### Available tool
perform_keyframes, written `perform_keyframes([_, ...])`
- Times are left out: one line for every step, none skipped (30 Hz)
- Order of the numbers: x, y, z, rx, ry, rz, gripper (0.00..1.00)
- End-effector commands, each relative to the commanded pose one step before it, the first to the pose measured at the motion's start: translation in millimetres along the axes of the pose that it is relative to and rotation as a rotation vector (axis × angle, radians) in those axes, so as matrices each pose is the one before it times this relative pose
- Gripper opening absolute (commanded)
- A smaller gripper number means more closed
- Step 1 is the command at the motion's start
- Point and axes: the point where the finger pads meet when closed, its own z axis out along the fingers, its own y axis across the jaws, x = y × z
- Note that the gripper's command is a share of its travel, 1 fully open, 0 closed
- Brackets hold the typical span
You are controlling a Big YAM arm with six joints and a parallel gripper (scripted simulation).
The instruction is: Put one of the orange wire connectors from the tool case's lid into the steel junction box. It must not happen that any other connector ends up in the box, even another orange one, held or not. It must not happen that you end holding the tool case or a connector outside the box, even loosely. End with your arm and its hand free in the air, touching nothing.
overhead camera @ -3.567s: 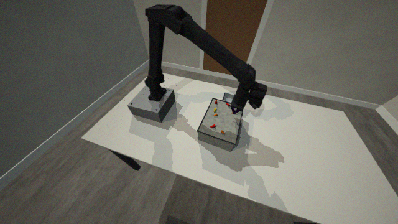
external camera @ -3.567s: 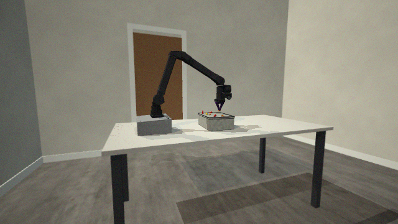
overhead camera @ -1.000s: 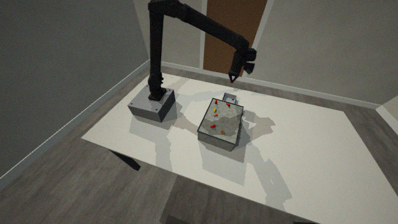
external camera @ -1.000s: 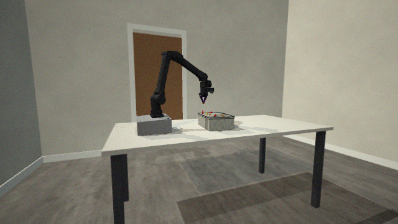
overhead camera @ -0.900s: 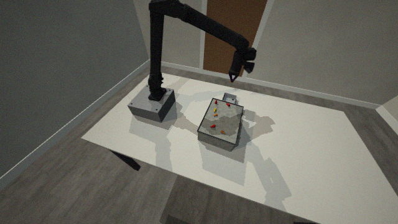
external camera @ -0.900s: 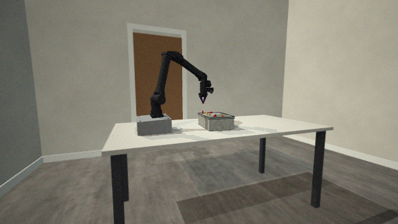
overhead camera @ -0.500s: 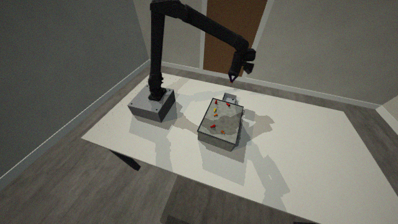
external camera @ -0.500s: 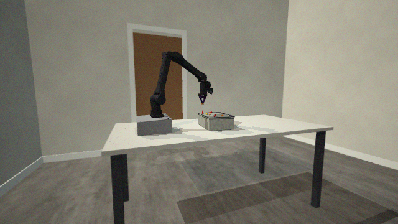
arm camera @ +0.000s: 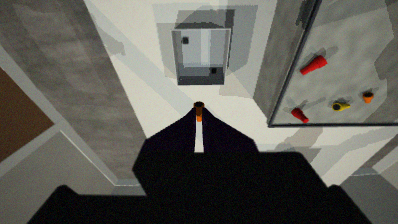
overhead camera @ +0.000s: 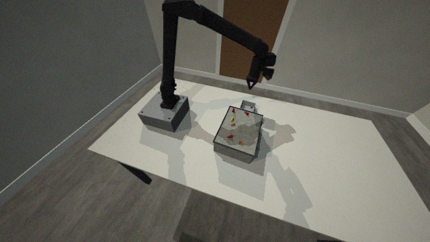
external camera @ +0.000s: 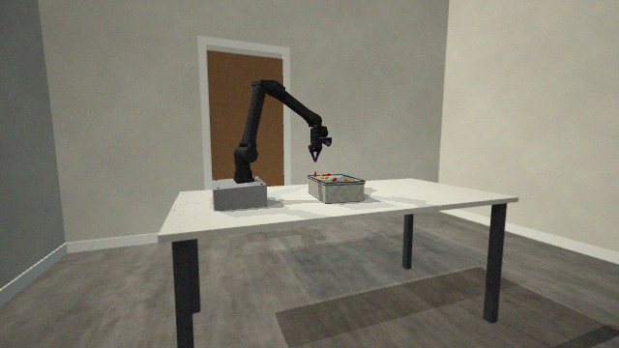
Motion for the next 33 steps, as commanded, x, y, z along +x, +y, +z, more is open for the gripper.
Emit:
perform_keyframes([-4.50,-6.11,16.13,0.00789,0.01775,0.02203,0.06])
perform_keyframes([-0.05,-0.01,1.69,-0.00040,-0.00065,-0.00009,0.06])
perform_keyframes([-0.04,-0.02,1.78,-0.00034,-0.00055,-0.00011,0.06])
perform_keyframes([-0.03,-0.01,1.90,-0.00029,-0.00047,-0.00013,0.06])
perform_keyframes([-0.26,0.13,1.77,-0.00060,-0.00098,-0.00014,0.06])
perform_keyframes([-0.65,0.36,1.51,-0.00114,-0.00186,-0.00014,0.06])
perform_keyframes([-0.73,0.41,1.57,-0.00122,-0.00200,-0.00015,0.06])
perform_keyframes([-0.42,0.22,1.98,-0.00075,-0.00124,-0.00020,0.06])
perform_keyframes([0.00,0.00,0.00,0.00000,0.00000,0.00000,0.06])
perform_keyframes([0.00,0.00,0.00,0.00000,0.00000,0.00000,0.06])
perform_keyframes([-1.03,0.59,1.54,-0.00161,-0.00264,-0.00018,0.06])
perform_keyframes([0.25,-0.16,2.85,0.00022,0.00036,-0.00028,0.06])
perform_keyframes([0.45,-0.28,3.17,0.00054,0.00087,-0.00032,0.06])
perform_keyframes([0.40,-0.25,3.22,0.00046,0.00074,-0.00034,0.06])
perform_keyframes([0.35,-0.21,3.30,0.00039,0.00064,-0.00036,0.06])
perform_keyframes([0.31,-0.19,3.36,0.00034,0.00054,-0.00037,0.06])
perform_keyframes([0.27,-0.17,3.44,0.00029,0.00047,-0.00039,0.06])
perform_keyframes([0.24,-0.15,3.51,0.00025,0.00040,-0.00041,0.06])
perform_keyframes([0.21,-0.13,3.58,0.00022,0.00034,-0.00043,0.06])
perform_keyframes([0.19,-0.12,3.65,0.00019,0.00030,-0.00045,0.06])
perform_keyframes([0.17,-0.11,3.72,0.00016,0.00026,-0.00047,0.06])
perform_keyframes([0.11,-0.07,3.75,0.00008,0.00012,-0.00048,0.06])
perform_keyframes([-0.31,0.17,3.46,-0.00048,-0.00081,-0.00047,0.06])
perform_keyframes([-0.57,0.32,3.32,-0.00081,-0.00137,-0.00047,0.06])
perform_keyframes([-0.62,0.35,3.35,-0.00086,-0.00145,-0.00049,0.06])
perform_keyframes([0.00,0.00,0.00,0.00000,0.00000,0.00000,0.06])
perform_keyframes([0.00,0.00,0.00,0.00000,0.00000,0.00000,0.06])
perform_keyframes([-2.40,1.38,1.97,-0.00317,-0.00531,-0.00040,0.06])
perform_keyframes([-0.83,0.47,3.28,-0.00113,-0.00191,-0.00050,0.06])
perform_keyframes([0.90,-0.53,4.66,0.00107,0.00177,-0.00061,0.06])
perform_keyframes([0.82,-0.48,4.60,0.00097,0.00160,-0.00062,0.06])
perform_keyframes([0.70,-0.41,4.47,0.00083,0.00137,-0.00062,0.06])
perform_keyframes([0.61,-0.36,4.33,0.00071,0.00117,-0.00062,0.06])
